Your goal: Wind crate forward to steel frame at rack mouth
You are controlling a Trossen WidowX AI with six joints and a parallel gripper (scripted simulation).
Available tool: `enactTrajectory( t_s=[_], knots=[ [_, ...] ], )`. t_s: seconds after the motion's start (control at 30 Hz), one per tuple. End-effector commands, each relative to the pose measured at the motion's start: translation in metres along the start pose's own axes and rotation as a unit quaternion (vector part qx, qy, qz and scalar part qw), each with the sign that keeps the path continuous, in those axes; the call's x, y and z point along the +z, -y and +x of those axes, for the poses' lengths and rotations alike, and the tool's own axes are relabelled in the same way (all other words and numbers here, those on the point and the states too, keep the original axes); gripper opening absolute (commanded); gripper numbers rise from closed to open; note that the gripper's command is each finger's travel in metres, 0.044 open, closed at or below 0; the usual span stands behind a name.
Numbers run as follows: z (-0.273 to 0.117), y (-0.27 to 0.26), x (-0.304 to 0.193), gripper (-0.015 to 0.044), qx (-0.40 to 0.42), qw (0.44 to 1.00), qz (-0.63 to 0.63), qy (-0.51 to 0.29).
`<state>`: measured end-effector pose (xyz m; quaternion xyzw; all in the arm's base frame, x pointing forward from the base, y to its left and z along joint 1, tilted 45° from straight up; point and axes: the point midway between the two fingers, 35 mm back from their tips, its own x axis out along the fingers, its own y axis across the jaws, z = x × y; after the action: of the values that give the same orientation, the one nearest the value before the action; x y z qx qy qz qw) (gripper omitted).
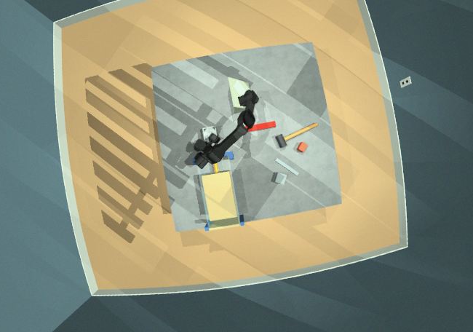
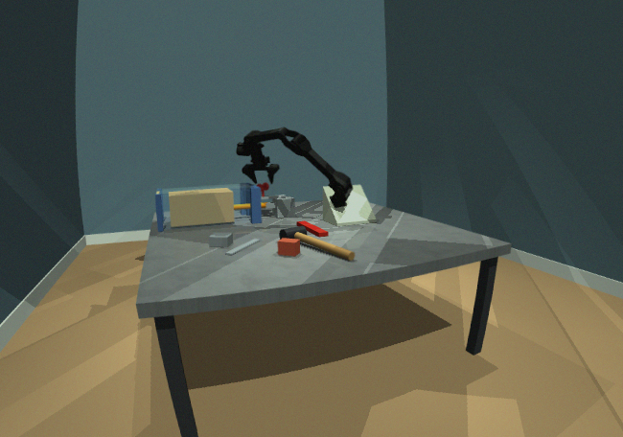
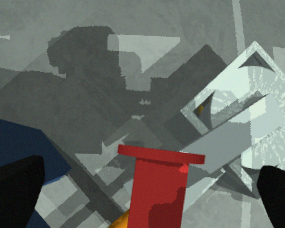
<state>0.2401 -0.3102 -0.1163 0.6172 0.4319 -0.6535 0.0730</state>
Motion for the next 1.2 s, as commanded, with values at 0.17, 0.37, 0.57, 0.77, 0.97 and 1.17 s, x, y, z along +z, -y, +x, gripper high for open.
enactTrajectory(
  t_s=[0.17, 0.37, 0.57, 0.77, 0.97, 1.17],
  knots=[
    [0.013, 0.002, -0.008, 0.0440, -0.001, 1.000, 0.002, -0.003],
    [0.022, 0.003, -0.012, 0.0440, -0.001, 1.000, 0.002, -0.003],
    [0.029, 0.004, -0.015, 0.0440, -0.001, 1.000, 0.002, -0.003],
    [0.029, 0.004, -0.015, 0.0440, -0.001, 1.000, 0.002, -0.003],
    [0.029, 0.004, -0.015, 0.0440, -0.001, 1.000, 0.002, -0.003],
    [0.029, 0.004, -0.015, 0.0440, -0.001, 1.000, 0.002, -0.003]
  ],
)
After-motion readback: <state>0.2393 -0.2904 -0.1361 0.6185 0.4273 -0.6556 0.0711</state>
